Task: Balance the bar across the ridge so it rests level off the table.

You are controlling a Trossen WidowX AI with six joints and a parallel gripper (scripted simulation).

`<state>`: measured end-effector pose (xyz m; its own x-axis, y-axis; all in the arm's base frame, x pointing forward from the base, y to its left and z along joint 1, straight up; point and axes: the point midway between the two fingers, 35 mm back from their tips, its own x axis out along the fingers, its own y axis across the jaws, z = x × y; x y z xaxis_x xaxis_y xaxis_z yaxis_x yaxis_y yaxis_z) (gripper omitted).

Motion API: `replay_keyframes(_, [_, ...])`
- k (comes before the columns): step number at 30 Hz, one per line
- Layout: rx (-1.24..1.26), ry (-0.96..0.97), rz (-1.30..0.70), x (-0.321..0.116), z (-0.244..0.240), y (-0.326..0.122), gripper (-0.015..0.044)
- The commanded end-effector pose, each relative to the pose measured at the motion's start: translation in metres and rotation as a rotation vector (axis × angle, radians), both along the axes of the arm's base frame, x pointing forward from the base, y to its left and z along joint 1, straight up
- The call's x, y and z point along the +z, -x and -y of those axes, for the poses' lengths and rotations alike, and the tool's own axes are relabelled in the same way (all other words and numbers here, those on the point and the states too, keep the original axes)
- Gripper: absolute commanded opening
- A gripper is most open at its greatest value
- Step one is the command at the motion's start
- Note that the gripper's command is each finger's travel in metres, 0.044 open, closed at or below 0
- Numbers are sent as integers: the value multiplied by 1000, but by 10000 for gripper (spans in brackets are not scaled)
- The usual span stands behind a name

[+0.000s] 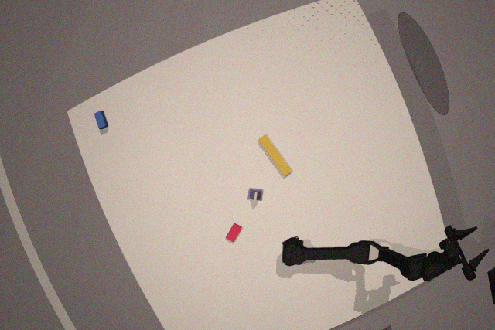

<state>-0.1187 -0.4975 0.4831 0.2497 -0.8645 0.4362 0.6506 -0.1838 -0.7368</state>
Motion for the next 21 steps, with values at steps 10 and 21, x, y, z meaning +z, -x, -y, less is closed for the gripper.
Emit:
replay_keyframes(10, [-159,254,-229,67,-60,9,315])
replay_keyframes(21, [-435,561,-483,145,-158,10,315])
